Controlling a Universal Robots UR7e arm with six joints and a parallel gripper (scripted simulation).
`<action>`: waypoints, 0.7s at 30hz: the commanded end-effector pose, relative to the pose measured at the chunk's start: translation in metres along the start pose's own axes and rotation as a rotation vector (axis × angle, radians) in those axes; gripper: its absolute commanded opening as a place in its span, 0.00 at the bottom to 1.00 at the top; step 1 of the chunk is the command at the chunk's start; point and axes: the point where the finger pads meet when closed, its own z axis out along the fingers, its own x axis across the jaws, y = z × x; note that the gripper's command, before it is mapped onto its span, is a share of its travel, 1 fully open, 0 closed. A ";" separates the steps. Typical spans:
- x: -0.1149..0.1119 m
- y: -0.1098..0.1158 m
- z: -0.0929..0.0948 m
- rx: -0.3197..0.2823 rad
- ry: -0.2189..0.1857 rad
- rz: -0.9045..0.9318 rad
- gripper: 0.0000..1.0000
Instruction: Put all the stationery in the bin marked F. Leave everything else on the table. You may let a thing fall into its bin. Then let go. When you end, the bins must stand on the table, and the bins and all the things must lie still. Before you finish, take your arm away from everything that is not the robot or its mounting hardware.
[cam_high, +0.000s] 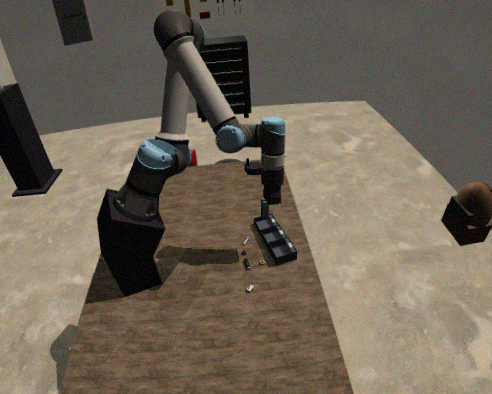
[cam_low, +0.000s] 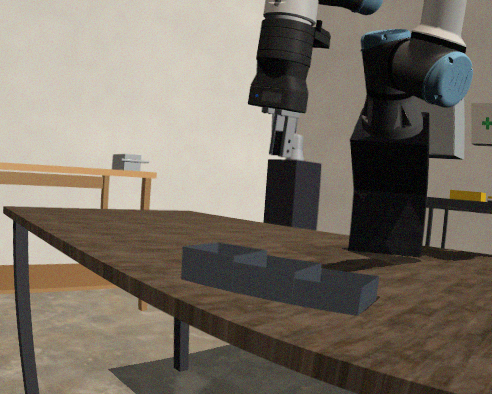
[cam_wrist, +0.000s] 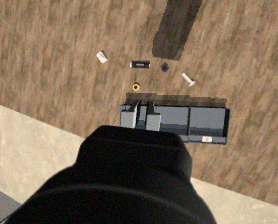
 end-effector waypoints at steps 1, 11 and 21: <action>-0.010 -0.016 -0.005 0.008 0.026 0.011 0.31; -0.022 -0.046 -0.012 0.002 0.086 0.060 0.31; -0.029 -0.076 -0.014 -0.069 0.161 0.148 0.31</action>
